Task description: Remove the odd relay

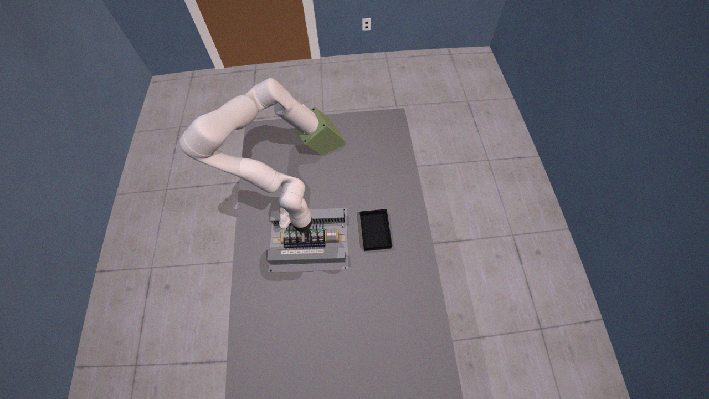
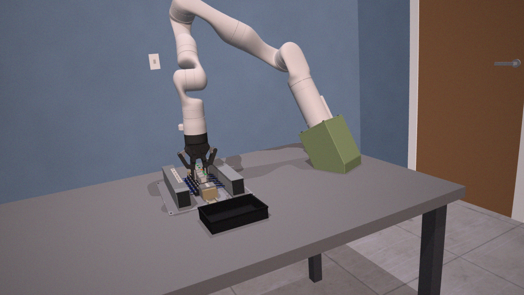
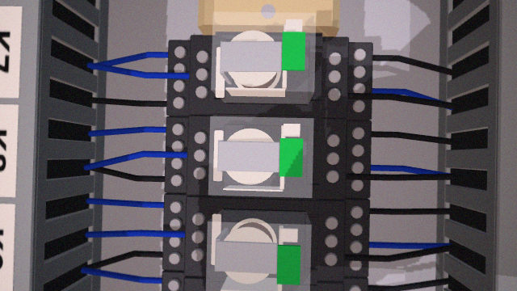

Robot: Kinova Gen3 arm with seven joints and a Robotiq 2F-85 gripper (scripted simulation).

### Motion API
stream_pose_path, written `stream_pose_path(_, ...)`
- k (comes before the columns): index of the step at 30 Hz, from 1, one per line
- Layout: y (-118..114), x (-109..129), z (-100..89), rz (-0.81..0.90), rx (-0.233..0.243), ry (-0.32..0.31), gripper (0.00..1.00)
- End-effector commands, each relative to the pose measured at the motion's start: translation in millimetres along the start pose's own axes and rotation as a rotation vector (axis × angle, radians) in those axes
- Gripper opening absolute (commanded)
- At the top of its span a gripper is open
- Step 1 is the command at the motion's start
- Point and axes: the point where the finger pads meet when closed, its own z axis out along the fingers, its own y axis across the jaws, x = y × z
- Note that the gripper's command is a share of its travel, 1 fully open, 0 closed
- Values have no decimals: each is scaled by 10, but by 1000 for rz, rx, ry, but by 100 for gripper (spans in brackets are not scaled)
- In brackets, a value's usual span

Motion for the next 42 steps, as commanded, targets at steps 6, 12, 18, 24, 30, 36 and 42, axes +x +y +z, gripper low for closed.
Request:
stream_pose_path(6,-11,-5,-10,4,9,-3,0)
stream_pose_path(12,-18,-3,-2,4,-14,-2,0)
stream_pose_path(18,-18,-5,2,4,-32,-3,0)
stream_pose_path(24,-19,-5,2,3,-36,-3,0)
stream_pose_path(30,-25,-4,2,2,-54,-2,0)
stream_pose_path(36,-27,-5,1,2,-62,-3,0)
stream_pose_path(42,-28,-5,1,2,-66,-2,0)
